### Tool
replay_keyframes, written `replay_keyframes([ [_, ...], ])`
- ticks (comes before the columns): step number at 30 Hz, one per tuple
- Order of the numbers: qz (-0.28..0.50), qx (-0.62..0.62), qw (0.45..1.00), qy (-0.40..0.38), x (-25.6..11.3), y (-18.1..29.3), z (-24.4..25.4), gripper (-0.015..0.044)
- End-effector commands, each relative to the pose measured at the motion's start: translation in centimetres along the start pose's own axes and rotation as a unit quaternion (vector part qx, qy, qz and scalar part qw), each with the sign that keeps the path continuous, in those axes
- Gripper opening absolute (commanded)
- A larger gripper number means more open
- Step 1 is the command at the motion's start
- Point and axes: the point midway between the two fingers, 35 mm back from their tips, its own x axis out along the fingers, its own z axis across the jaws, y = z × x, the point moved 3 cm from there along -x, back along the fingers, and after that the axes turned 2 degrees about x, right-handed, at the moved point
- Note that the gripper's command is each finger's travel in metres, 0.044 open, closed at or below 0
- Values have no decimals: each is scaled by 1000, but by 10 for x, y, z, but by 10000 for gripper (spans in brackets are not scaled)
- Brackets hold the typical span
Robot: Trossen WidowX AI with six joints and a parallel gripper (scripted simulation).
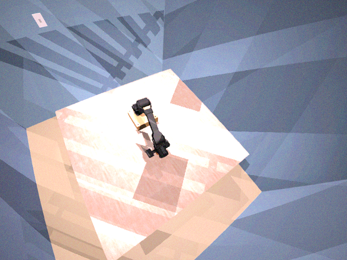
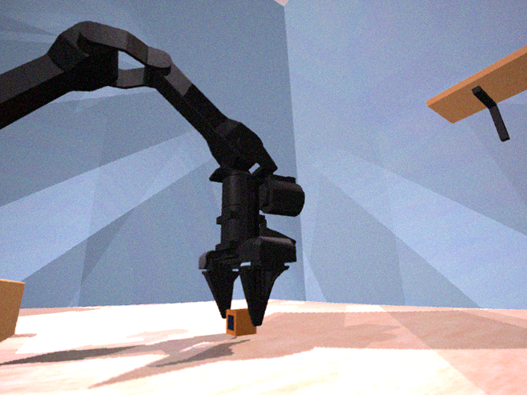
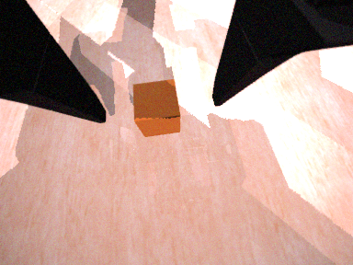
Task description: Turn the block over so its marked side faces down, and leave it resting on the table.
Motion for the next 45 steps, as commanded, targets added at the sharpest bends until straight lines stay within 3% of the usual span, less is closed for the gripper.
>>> replay_keyframes([
  [1, -1, 2, 1000, 2, 2, 0, 0, 361],
  [10, -1, 2, 1000, 2, 2, 0, 0, 125],
  [26, -1, 2, 1000, 2, 0, 0, 0, 0],
  [31, -1, 2, 1000, 2, -28, 0, 0, 0],
  [45, -60, 3, 998, -1, -21, 0, -1, 0],
])
